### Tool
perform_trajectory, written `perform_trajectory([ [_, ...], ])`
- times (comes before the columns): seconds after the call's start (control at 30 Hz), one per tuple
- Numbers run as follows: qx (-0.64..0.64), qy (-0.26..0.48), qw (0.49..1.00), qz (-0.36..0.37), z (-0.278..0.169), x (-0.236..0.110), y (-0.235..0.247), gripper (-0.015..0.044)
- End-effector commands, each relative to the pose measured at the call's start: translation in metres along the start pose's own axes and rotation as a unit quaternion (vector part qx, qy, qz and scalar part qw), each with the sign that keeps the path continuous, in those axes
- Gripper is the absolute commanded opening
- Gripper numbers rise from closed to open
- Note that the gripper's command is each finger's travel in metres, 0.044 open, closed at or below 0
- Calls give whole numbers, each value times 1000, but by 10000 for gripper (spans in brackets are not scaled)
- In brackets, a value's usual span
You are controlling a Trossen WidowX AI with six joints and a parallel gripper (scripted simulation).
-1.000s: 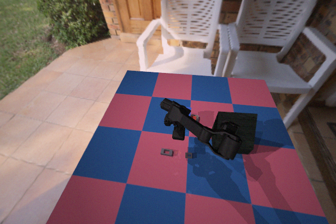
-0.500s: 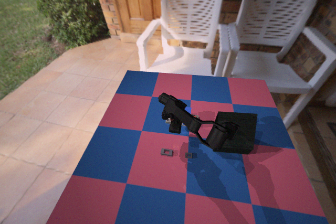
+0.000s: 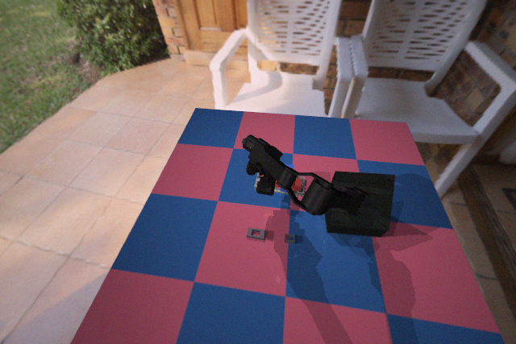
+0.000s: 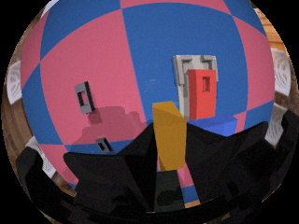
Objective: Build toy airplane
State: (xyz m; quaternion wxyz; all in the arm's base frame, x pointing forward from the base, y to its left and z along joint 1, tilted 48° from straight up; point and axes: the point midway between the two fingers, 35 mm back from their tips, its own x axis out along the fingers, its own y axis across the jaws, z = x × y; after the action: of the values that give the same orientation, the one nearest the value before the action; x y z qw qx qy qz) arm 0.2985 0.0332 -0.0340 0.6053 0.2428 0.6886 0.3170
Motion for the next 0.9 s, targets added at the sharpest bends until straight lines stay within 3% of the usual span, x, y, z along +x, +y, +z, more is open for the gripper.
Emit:
perform_trajectory([
  [0.0,-3,-4,1000,-3,6,0,-11,0],
  [0.87,9,-6,1000,4,18,30,-88,0],
])
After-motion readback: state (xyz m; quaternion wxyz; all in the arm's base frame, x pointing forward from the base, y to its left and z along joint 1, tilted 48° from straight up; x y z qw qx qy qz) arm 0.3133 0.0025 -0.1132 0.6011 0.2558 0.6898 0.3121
